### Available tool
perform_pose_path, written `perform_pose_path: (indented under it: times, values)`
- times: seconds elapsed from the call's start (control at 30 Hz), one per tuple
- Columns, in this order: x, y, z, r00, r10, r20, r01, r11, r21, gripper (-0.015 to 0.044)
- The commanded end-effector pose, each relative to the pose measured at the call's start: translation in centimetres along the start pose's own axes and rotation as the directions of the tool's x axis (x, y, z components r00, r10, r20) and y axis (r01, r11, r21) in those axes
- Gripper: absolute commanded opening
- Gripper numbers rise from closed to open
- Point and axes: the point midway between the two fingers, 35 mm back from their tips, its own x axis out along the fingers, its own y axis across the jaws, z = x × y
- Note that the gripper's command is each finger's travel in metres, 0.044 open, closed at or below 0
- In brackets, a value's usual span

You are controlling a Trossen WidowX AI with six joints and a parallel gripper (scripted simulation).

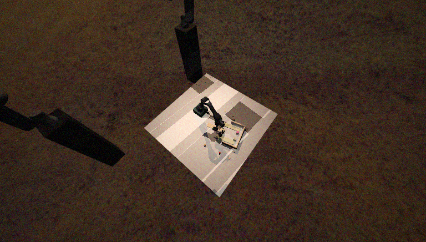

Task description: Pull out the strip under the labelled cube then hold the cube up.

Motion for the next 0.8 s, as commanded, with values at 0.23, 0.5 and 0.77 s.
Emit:
perform_pose_path:
  times: [0.23,0.5,0.77]
  values:
    - [-0.6,-0.3,4.1,1.000,-0.002,0.005,0.002,1.000,0.004,0.0440]
    - [-1.1,-0.4,7.1,1.000,-0.002,0.008,0.002,1.000,0.004,0.0440]
    - [-0.9,-0.5,8.2,1.000,-0.002,0.009,0.002,1.000,0.004,0.0335]
